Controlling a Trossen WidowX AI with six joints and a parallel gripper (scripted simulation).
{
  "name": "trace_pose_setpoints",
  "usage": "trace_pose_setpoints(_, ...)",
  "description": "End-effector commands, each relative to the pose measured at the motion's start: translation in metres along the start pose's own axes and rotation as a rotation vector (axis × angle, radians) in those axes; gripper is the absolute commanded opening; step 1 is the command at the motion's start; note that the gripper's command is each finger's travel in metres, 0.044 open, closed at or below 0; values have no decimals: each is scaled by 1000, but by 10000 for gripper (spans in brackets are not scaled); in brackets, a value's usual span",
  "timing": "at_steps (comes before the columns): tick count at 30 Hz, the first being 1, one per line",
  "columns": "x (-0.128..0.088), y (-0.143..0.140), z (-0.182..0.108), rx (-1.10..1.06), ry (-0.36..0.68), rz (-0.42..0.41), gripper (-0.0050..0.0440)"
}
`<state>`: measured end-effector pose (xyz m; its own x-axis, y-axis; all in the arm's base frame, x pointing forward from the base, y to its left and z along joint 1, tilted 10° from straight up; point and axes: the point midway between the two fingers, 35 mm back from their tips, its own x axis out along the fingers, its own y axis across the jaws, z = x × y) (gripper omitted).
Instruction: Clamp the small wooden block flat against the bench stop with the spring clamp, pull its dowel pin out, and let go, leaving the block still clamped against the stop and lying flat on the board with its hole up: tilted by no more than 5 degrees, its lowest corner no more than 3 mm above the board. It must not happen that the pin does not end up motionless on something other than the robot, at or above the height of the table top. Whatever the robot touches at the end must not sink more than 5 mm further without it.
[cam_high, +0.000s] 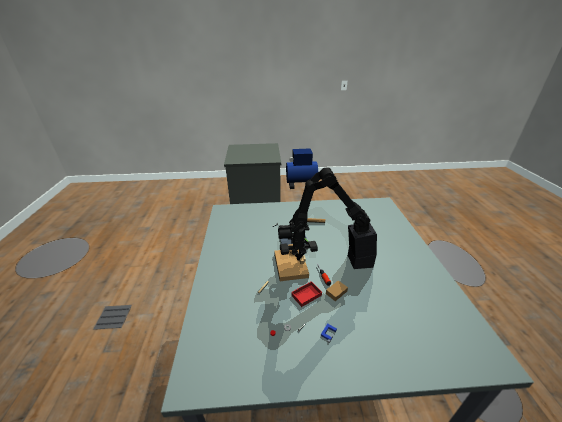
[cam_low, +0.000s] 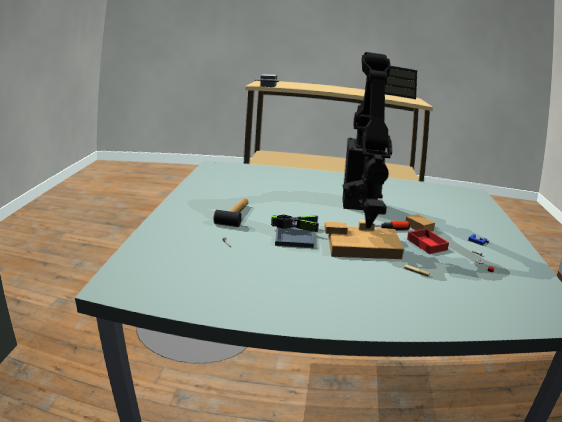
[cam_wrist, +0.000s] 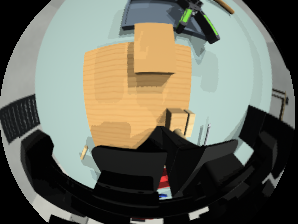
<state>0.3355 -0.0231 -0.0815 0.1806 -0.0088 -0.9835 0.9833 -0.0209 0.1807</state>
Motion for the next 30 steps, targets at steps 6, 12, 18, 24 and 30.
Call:
trace_pose_setpoints(6,-1,8,0,-2,0,9,0)
trace_pose_setpoints(12,-1,8,0,-2,0,8,0)
trace_pose_setpoints(18,-10,9,0,-1,-1,6,0)
trace_pose_setpoints(24,-25,10,0,-1,-1,2,0)
trace_pose_setpoints(30,-41,10,0,-1,-2,-3,0)
